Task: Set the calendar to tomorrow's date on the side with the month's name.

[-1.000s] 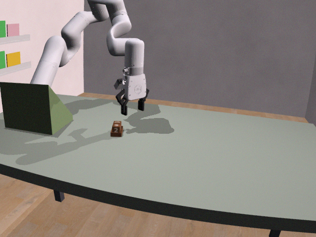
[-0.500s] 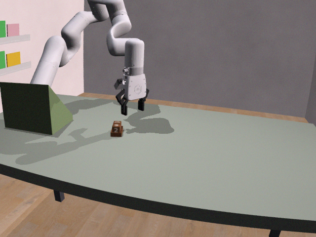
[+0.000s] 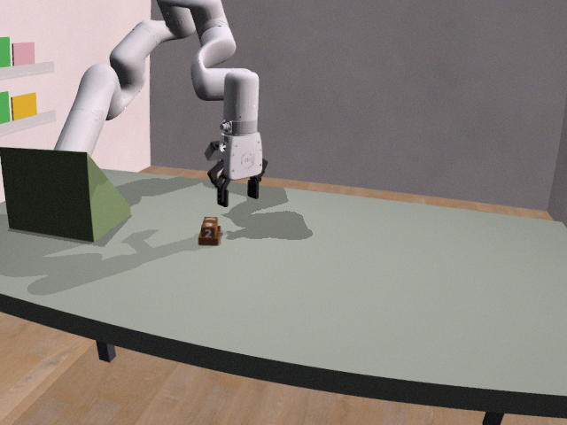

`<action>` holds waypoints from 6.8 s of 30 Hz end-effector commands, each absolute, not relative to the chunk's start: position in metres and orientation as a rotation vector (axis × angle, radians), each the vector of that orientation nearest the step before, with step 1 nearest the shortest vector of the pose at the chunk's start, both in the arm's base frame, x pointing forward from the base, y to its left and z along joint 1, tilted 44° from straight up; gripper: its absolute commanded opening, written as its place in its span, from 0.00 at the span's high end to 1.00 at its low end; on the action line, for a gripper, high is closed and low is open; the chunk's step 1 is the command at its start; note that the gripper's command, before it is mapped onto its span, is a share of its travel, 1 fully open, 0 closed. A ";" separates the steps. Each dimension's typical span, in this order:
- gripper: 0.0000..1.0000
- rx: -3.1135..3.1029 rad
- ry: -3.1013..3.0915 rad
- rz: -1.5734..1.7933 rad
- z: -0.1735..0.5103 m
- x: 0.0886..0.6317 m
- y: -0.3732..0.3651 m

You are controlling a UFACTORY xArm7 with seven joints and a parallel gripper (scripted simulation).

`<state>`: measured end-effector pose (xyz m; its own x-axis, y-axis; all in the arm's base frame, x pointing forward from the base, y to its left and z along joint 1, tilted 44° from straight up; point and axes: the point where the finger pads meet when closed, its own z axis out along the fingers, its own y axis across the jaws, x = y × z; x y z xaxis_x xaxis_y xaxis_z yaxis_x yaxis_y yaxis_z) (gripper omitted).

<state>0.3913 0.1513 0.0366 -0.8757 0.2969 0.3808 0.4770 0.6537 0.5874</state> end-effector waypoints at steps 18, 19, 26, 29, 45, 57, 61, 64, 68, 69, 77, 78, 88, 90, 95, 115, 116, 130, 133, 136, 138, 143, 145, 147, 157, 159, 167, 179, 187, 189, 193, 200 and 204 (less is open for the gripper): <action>0.00 -0.629 -2.625 -1.039 0.037 0.393 0.150; 0.00 -0.629 -2.625 -1.039 0.037 0.393 0.150; 0.00 -0.629 -2.625 -1.039 0.037 0.393 0.150; 0.00 -0.629 -2.625 -1.039 0.037 0.393 0.150; 0.00 -0.840 -2.517 -0.987 0.035 0.394 0.148; 0.00 -0.971 -2.439 -0.950 0.024 0.398 0.136; 0.00 -1.134 -2.329 -0.899 0.022 0.398 0.135; 0.00 -1.215 -2.268 -0.871 0.021 0.399 0.134; 0.00 -1.226 -2.260 -0.867 0.013 0.401 0.126; 0.00 -1.226 -2.260 -0.867 0.011 0.402 0.124; 0.00 -1.398 -2.115 -0.801 0.009 0.403 0.121; 0.00 -1.438 -2.079 -0.785 0.008 0.403 0.121; 0.00 -1.488 -2.031 -0.763 -0.002 0.407 0.110; 0.00 -1.528 -1.991 -0.745 -0.003 0.407 0.110; 0.00 -1.686 -1.816 -0.668 -0.005 0.408 0.107; 0.00 -1.895 -1.535 -0.545 -0.028 0.416 0.084; 0.00 -1.895 -1.535 -0.545 -0.028 0.416 0.084; 0.00 -2.055 -1.260 -0.427 -0.040 0.420 0.073; 0.00 -2.054 -1.260 -0.427 -0.042 0.421 0.071; 0.00 -2.054 -1.260 -0.427 -0.042 0.421 0.071; 0.00 -2.054 -1.260 -0.427 -0.042 0.421 0.071; 0.00 -2.054 -1.260 -0.427 -0.042 0.421 0.071; 0.00 -2.054 -1.260 -0.427 -0.042 0.421 0.071; 0.00 -2.054 -1.260 -0.427 -0.042 0.421 0.071; 0.00 -2.054 -1.260 -0.427 -0.042 0.421 0.071; 0.00 -2.054 -1.260 -0.427 -0.042 0.421 0.071; 0.00 -2.054 -1.260 -0.427 -0.042 0.421 0.071; 0.00 -2.054 -1.260 -0.427 -0.042 0.421 0.071; 0.00 -2.054 -1.260 -0.427 -0.042 0.421 0.071; 0.00 -2.054 -1.260 -0.427 -0.042 0.421 0.071; 0.00 -2.054 -1.260 -0.427 -0.042 0.421 0.071; 0.00 -2.054 -1.260 -0.427 -0.042 0.421 0.071; 0.00 -2.054 -1.260 -0.427 -0.042 0.421 0.071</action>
<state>0.4195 0.0731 -0.0424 0.4771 0.6530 0.5882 0.8757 -0.2964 -0.3812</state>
